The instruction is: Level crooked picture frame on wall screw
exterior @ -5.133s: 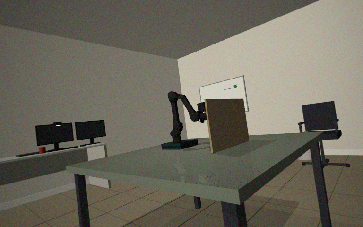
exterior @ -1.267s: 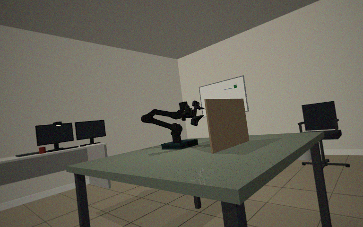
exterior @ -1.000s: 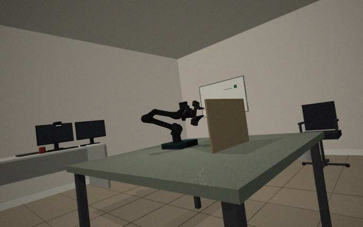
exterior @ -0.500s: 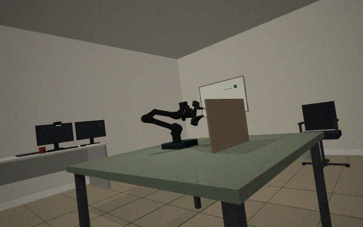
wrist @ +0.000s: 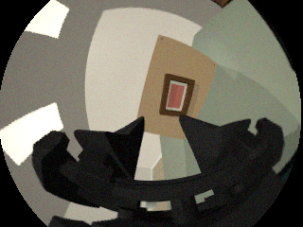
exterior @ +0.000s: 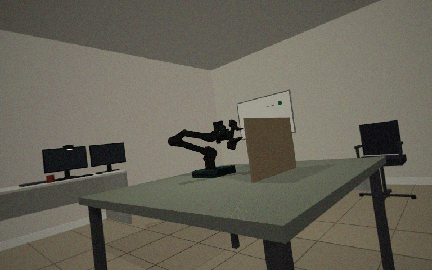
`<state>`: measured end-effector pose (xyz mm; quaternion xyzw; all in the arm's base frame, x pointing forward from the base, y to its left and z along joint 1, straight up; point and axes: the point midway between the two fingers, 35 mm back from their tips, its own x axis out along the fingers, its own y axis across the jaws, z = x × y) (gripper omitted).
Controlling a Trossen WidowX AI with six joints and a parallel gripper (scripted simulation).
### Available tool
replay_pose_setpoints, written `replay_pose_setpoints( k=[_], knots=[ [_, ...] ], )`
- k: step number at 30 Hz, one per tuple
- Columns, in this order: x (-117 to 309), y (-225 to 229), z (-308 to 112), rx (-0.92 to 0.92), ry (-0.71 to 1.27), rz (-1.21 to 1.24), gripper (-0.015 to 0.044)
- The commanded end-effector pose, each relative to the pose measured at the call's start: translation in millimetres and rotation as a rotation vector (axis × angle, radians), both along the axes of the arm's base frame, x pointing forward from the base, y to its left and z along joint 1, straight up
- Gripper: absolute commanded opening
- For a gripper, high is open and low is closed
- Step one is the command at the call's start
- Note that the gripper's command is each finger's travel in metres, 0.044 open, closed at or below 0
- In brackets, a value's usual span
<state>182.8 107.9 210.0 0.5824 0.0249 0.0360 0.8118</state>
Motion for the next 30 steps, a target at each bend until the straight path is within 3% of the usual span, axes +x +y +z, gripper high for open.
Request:
replay_pose_setpoints(
  k=[1, 23, 30],
  knots=[
    [0, -1, 0, -0.005, 0.0, -0.004, 0.026],
    [1, 0, 0, 0.002, 0.0, 0.0, 0.026],
    [41, 3, -15, 0.086, 0.004, -0.002, 0.026]
  ],
)
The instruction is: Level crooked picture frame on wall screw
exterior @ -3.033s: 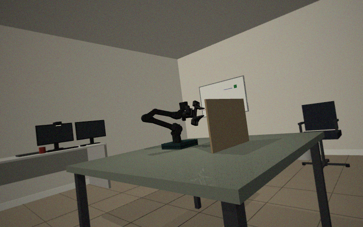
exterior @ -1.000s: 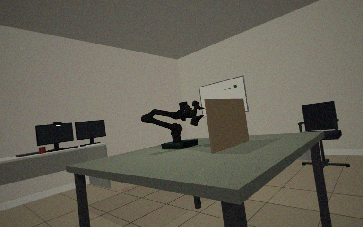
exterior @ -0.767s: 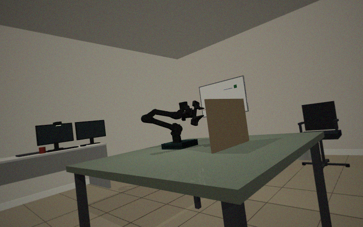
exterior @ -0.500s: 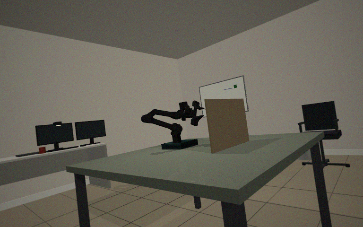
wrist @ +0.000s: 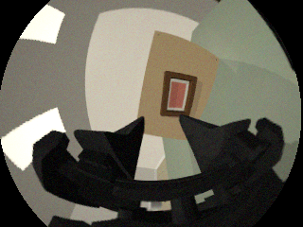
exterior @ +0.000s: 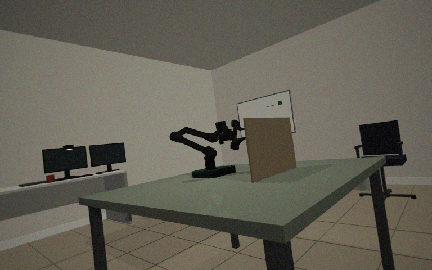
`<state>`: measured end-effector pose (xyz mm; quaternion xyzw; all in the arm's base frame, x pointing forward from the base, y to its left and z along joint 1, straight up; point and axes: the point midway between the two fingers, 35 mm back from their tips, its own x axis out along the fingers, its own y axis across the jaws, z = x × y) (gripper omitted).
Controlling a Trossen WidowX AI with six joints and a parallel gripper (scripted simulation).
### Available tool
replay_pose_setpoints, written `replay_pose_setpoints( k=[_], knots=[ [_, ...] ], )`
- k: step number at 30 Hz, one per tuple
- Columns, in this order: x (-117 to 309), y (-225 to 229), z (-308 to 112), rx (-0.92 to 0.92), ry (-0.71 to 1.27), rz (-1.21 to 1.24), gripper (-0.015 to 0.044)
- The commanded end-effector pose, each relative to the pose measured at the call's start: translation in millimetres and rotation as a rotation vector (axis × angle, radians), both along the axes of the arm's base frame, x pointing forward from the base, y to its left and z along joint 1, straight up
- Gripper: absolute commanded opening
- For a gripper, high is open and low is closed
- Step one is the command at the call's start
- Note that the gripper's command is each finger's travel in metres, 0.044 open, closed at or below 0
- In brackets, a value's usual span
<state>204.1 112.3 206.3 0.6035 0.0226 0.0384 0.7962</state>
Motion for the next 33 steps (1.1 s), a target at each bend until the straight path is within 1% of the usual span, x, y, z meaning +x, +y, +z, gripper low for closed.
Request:
replay_pose_setpoints(
  k=[1, 7, 13, 17, 24, 28, 33],
  knots=[
    [26, -3, -14, 0.047, 0.009, -0.003, 0.026],
    [57, -20, -29, 0.115, 0.011, -0.003, 0.026],
    [57, -20, -30, 0.118, 0.011, -0.003, 0.026],
    [49, -15, -30, 0.118, 0.012, -0.003, 0.026],
    [52, -14, -29, 0.118, 0.011, -0.003, 0.026],
    [70, -10, -25, 0.118, 0.01, -0.003, 0.026],
    [108, -7, -24, 0.118, 0.007, -0.003, 0.026]
  ],
)
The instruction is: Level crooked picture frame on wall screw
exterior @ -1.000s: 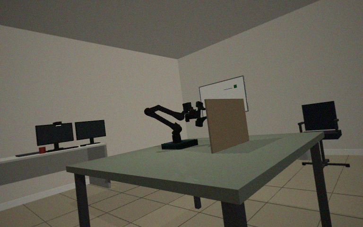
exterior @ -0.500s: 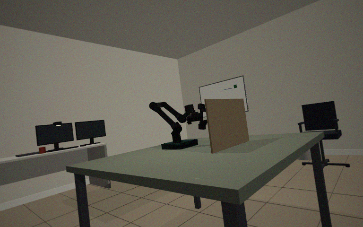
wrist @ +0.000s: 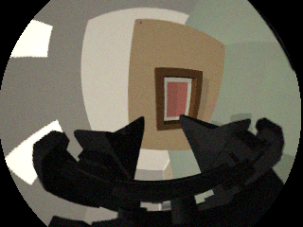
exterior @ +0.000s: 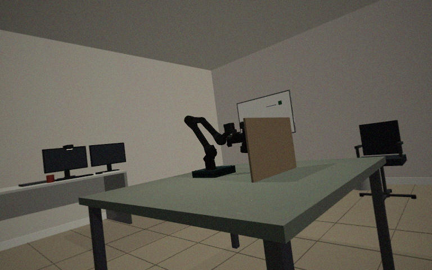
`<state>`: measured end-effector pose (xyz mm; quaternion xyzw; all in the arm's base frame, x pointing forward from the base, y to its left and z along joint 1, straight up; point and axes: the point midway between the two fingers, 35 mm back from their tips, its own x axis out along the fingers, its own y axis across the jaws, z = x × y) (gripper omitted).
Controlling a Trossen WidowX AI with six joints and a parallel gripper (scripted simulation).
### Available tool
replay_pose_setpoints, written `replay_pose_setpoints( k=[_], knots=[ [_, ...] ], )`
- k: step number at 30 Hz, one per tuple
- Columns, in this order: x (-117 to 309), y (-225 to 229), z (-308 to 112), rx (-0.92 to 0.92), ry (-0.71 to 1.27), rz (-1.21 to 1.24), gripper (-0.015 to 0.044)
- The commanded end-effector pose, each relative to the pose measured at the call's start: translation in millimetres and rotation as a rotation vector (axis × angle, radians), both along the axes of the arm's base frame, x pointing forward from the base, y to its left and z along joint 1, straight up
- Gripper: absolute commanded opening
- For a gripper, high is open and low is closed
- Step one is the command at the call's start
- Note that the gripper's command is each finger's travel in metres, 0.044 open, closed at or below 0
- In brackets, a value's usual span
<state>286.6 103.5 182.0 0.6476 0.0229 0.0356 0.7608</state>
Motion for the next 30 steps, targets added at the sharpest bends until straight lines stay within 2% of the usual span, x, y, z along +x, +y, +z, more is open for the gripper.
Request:
replay_pose_setpoints(
  k=[1, 4, 30],
  knots=[
    [34, 1, -1, 0.005, -0.003, 0.0, 0.026],
    [46, 1, -4, 0.005, -0.004, 0.0, 0.026],
    [56, 2, -3, 0.005, -0.005, 0.0, 0.026]
  ],
)
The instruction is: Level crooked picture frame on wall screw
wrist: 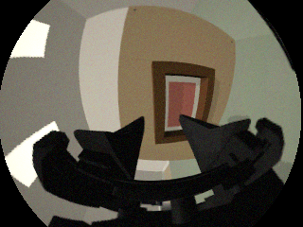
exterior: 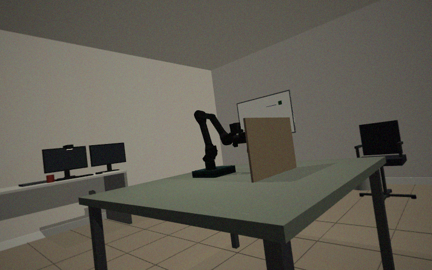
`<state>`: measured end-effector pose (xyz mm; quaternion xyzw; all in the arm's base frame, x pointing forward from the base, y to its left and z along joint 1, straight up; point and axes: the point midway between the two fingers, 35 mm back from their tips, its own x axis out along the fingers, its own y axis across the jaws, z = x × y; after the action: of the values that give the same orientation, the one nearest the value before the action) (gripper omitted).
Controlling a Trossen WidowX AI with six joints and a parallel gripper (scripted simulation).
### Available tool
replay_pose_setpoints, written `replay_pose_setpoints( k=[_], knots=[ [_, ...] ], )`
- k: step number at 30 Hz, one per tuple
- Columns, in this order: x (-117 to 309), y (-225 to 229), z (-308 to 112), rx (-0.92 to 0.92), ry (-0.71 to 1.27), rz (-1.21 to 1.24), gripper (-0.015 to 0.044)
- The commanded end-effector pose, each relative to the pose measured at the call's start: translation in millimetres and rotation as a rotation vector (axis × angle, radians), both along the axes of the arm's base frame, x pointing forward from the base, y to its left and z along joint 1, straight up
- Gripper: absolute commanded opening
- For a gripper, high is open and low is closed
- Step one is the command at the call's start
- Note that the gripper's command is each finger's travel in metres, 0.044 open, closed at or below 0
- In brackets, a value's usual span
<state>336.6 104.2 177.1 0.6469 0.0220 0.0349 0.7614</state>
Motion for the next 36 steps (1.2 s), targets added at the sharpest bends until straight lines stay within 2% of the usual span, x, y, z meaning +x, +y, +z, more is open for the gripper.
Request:
replay_pose_setpoints(
  k=[1, 19, 36],
  knots=[
    [7, 1, 2, 0.007, -0.004, 0.002, 0.026],
    [35, 3, 2, 0.007, -0.007, 0.002, 0.026],
    [36, 3, 2, 0.007, -0.007, 0.002, 0.026]
  ],
)
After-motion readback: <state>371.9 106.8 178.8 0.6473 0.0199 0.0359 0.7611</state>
